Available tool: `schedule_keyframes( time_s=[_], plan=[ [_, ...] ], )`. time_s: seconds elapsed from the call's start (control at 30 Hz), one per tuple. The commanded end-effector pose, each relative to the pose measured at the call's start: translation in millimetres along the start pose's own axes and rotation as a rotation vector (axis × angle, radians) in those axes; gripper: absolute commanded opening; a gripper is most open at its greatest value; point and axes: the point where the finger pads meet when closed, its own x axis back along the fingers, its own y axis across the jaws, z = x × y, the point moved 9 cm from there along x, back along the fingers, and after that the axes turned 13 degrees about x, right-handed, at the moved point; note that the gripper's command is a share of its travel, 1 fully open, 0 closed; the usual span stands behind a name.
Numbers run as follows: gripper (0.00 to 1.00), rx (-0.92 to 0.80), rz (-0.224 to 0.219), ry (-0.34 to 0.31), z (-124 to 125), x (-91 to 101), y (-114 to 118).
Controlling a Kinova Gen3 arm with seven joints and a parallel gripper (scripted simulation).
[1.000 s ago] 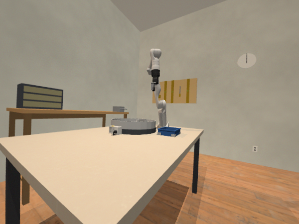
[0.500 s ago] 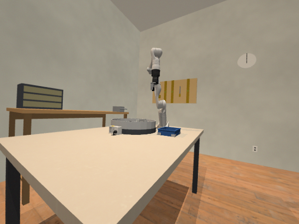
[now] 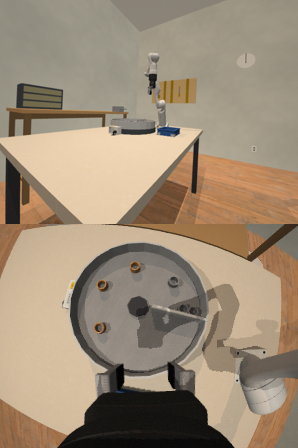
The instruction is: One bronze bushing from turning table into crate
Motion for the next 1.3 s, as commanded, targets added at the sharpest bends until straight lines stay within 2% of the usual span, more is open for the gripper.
schedule_keyframes(
  time_s=[0.0, 0.17, 0.33, 0.73, 0.9, 1.27],
  plan=[
    [1.0, 0.005, 0.013, 0.0, 2.1, 0.3, 2.6],
    [1.0, 0.005, 0.013, 0.0, 2.1, 0.3, 2.6],
    [1.0, 0.0, 0.008, 0.0, 23.1, -27.9, 43.3],
    [1.0, 0.0, 0.008, 0.0, 23.1, -27.9, 43.3],
    [1.0, -0.006, 0.003, 0.0, 44.0, -55.7, 84.4],
    [1.0, -0.006, 0.003, 0.0, 44.0, -55.7, 84.4]
  ],
)
